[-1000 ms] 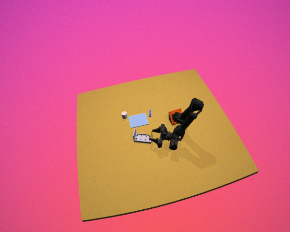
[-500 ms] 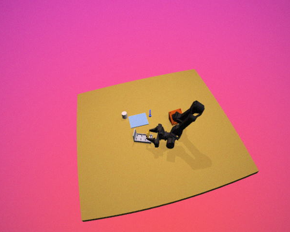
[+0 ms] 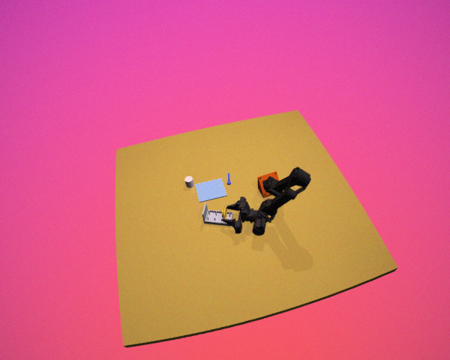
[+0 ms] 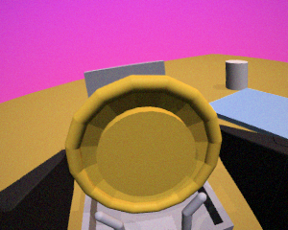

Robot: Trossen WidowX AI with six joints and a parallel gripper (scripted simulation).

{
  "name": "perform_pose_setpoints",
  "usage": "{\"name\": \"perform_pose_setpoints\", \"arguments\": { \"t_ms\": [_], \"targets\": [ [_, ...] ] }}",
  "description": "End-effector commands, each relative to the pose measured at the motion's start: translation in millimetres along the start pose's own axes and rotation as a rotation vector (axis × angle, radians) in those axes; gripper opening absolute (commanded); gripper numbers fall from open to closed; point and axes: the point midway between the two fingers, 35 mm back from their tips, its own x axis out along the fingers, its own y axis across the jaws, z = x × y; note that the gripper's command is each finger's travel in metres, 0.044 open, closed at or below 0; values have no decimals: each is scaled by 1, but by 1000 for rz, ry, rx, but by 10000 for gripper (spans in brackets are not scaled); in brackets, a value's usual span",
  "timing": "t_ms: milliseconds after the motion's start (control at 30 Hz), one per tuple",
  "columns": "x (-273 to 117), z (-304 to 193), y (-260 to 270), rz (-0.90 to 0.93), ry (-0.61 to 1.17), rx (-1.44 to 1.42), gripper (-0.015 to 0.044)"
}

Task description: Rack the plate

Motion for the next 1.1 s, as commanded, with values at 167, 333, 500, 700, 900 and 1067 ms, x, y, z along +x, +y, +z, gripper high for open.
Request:
{"name": "perform_pose_setpoints", "arguments": {
  "t_ms": [167, 333, 500, 700, 900, 1067],
  "targets": [
    [0, 2, 1, 1, -2, 4, 0],
    [0, 2, 1, 2, -2, 7, 26],
    [0, 3, 1, 2, -2, 11, 157],
    [0, 3, 1, 2, -2, 11, 315],
    [0, 3, 1, 2, -2, 11, 400],
    [1, 8, 2, -2, 0, 12, 400]
  ]
}}
